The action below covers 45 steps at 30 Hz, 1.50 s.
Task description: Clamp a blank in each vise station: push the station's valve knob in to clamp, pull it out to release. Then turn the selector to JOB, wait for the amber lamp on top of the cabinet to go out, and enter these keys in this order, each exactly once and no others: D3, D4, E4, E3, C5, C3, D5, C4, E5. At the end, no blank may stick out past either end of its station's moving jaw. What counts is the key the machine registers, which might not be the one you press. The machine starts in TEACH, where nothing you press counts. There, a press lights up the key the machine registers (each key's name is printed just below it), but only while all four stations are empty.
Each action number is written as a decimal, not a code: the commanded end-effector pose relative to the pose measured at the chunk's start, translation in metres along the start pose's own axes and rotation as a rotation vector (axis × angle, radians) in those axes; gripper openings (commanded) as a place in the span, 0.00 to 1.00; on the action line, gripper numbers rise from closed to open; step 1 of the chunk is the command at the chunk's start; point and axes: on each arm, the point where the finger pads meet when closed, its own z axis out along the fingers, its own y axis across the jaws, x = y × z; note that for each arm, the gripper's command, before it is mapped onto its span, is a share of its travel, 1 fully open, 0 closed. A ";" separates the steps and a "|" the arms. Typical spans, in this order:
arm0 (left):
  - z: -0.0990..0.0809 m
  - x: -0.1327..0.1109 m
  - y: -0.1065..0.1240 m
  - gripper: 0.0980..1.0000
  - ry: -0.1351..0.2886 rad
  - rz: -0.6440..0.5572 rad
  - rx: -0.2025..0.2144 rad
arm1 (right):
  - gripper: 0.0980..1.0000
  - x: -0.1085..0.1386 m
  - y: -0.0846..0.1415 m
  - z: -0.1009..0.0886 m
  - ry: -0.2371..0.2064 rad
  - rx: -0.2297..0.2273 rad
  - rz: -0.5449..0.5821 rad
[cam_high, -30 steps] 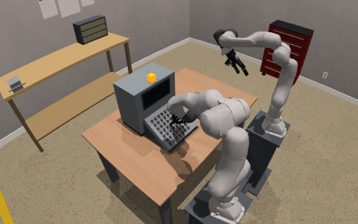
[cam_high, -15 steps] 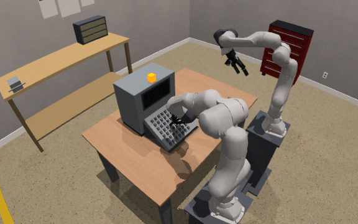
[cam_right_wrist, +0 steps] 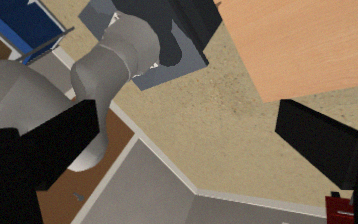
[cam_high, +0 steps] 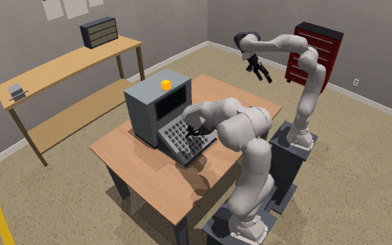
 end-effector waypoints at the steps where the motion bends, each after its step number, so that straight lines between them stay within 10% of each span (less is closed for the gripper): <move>1: 0.001 0.001 -0.001 0.00 0.003 -0.005 0.002 | 1.00 0.000 0.000 0.000 0.000 0.000 0.000; 45: -0.004 0.001 -0.001 0.00 0.003 -0.005 0.002 | 1.00 0.000 0.000 0.000 0.000 0.000 0.000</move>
